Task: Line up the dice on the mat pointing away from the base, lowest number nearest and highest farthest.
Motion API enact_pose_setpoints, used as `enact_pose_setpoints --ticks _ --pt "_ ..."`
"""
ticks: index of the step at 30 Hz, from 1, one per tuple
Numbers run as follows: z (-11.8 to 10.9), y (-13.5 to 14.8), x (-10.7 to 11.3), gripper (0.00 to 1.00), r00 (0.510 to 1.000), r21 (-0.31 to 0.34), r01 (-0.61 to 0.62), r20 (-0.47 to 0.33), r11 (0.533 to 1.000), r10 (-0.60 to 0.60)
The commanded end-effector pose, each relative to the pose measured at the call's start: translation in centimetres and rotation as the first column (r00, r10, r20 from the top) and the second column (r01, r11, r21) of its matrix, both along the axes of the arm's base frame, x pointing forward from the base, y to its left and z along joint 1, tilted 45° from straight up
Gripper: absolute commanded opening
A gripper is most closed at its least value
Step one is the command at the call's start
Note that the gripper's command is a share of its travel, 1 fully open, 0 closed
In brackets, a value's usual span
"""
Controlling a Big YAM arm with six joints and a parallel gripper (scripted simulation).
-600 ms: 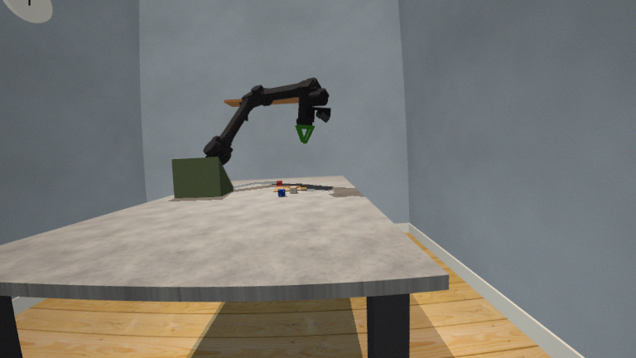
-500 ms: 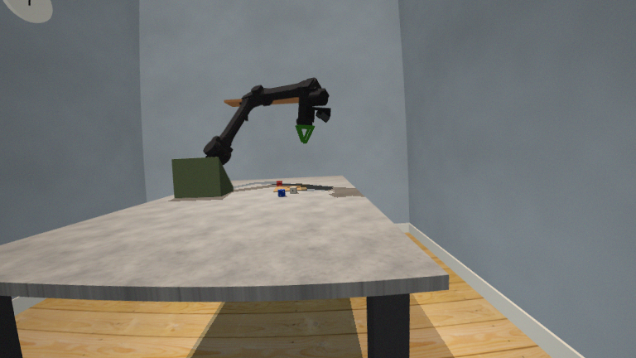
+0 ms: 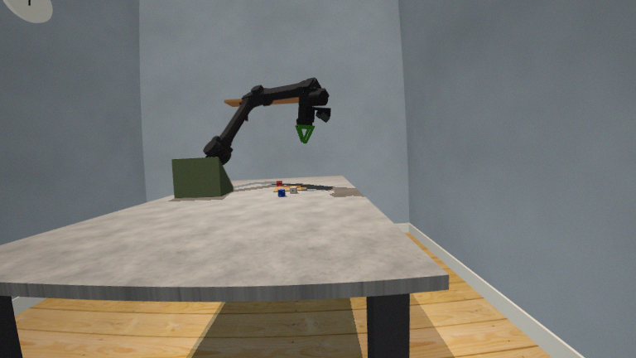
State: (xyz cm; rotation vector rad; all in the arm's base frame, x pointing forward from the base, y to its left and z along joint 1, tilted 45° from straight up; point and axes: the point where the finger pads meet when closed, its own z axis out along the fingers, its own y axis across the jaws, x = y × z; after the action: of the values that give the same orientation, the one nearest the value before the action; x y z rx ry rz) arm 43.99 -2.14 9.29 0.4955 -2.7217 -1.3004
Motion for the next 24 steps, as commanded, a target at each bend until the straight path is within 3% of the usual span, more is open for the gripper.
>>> enact_pose_setpoints --ticks 1,5,8,10,11,16,17,19,24 --pt "0.4 -1.9 0.2 1.00 0.998 -0.027 0.056 0.031 0.998 -0.055" --pt "-7.4 -3.0 -3.0 1.00 0.978 -0.102 0.197 -0.050 0.975 -0.203" --pt "-9.3 -3.3 -4.2 1.00 0.965 -0.129 0.243 -0.064 0.961 -0.253" --pt "-8.2 -3.4 -3.9 1.00 0.966 -0.132 0.251 -0.032 0.959 -0.258" --pt "-7.2 -2.7 -1.6 1.00 0.975 -0.138 0.223 0.016 0.965 -0.223" --pt "-7.2 -2.7 -1.6 1.00 0.975 -0.136 0.223 0.016 0.965 -0.223" --pt "-8.1 -3.4 -4.0 1.00 0.966 -0.131 0.251 -0.038 0.959 -0.257" --pt "-8.6 -3.3 -4.2 1.00 0.965 -0.129 0.248 -0.057 0.960 -0.257" --pt "-8.4 -2.8 -3.2 1.00 0.971 -0.132 0.229 -0.041 0.964 -0.236"
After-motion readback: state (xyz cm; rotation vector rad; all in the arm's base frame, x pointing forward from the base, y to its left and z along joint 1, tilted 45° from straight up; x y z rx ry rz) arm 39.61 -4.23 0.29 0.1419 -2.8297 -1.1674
